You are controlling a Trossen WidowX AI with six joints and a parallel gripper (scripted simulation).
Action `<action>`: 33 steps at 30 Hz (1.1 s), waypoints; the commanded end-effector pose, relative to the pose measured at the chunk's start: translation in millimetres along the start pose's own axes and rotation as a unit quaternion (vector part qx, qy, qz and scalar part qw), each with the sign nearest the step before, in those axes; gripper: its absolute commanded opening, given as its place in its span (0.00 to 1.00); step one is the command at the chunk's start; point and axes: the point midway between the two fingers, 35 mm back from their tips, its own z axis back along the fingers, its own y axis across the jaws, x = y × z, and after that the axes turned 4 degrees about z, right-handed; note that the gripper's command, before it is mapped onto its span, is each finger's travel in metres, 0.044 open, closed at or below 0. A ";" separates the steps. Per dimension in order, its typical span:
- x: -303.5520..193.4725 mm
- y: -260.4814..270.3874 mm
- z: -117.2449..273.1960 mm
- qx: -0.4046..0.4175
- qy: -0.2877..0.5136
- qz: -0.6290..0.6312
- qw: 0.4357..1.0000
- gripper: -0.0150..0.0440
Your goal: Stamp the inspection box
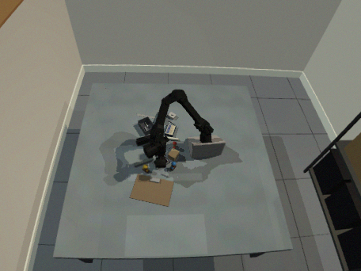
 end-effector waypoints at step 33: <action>3.2 -4.7 50.1 0.003 0.001 -0.005 1.000 0.25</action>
